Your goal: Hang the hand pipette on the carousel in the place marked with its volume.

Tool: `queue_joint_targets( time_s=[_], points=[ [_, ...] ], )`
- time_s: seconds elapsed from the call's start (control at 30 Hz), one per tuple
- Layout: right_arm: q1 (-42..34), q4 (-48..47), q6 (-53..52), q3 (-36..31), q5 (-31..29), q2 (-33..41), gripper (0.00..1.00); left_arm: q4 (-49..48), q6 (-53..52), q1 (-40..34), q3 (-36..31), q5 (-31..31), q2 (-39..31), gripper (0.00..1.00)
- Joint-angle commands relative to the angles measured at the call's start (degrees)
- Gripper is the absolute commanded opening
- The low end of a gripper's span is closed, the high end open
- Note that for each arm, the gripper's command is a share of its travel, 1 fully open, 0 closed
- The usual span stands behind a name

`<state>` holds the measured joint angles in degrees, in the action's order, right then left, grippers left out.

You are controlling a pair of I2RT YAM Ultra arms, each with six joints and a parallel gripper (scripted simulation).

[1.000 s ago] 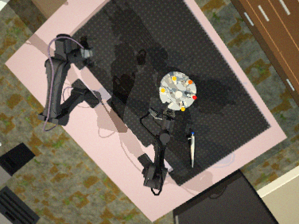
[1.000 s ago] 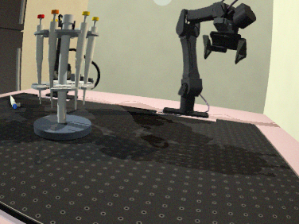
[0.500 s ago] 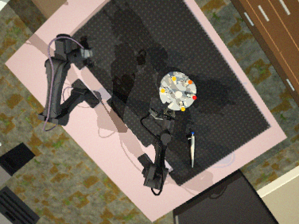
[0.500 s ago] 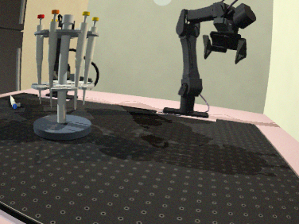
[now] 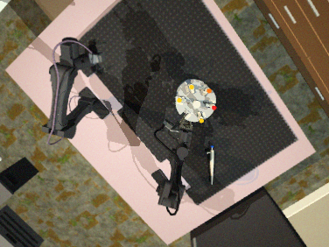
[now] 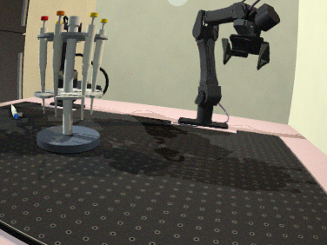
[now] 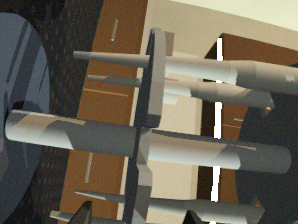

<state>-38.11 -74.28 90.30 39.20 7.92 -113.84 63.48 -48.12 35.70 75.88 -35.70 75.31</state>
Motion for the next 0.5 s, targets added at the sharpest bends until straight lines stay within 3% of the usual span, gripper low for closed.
queue_joint_targets(
  time_s=[0.0,0.33,0.47],
  points=[
    [0.1,-0.5,-0.3,0.3,0.3,0.3,0.49,-0.7,-0.4,0.5,0.9,-1.2,0.1,1.0],
    [0.1,-0.5,-0.3,0.3,0.3,0.3,0.49,-0.7,-0.4,0.5,0.9,-1.2,0.1,1.0],
    [0.9,-2.5,-0.7,-3.3,1.1,2.5,0.49,-0.7,-0.4,0.5,0.9,-1.2,0.1,1.0]
  ],
)
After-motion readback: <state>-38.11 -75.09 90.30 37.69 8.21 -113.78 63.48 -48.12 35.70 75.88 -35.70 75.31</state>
